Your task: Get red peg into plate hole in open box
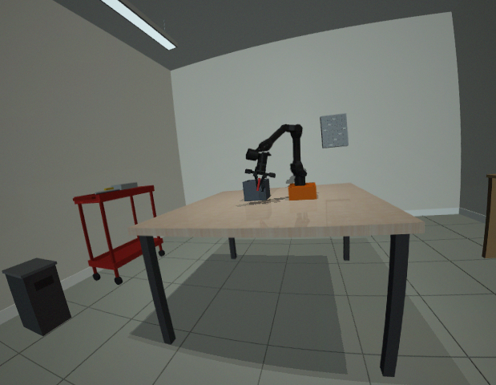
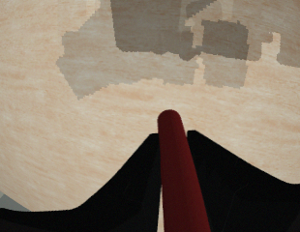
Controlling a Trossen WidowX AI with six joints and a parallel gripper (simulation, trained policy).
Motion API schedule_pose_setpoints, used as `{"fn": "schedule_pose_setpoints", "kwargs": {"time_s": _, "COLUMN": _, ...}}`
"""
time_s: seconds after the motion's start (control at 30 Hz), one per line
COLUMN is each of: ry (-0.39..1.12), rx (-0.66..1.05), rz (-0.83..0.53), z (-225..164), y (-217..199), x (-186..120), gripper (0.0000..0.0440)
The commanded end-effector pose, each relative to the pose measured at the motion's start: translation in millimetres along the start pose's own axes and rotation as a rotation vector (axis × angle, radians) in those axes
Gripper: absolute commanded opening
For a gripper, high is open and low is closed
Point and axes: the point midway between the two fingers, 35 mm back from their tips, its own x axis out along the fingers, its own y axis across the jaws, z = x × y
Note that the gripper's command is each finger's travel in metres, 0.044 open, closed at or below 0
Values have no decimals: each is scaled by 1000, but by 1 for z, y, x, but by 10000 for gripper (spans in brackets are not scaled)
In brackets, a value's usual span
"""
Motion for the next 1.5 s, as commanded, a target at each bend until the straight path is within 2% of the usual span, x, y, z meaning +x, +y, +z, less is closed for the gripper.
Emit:
{"fn": "schedule_pose_setpoints", "kwargs": {"time_s": 0.0, "ry": -6, "rx": -4, "rz": 38, "z": 5, "y": 14, "x": -12, "gripper": 0}}
{"fn": "schedule_pose_setpoints", "kwargs": {"time_s": 0.37, "ry": -58, "rx": -10, "rz": 98, "z": 36, "y": 46, "x": -50, "gripper": 0}}
{"fn": "schedule_pose_setpoints", "kwargs": {"time_s": 0.63, "ry": -120, "rx": 11, "rz": 104, "z": 72, "y": 58, "x": -66, "gripper": 0}}
{"fn": "schedule_pose_setpoints", "kwargs": {"time_s": 1.47, "ry": -213, "rx": 81, "rz": -39, "z": 164, "y": 48, "x": -70, "gripper": 0}}
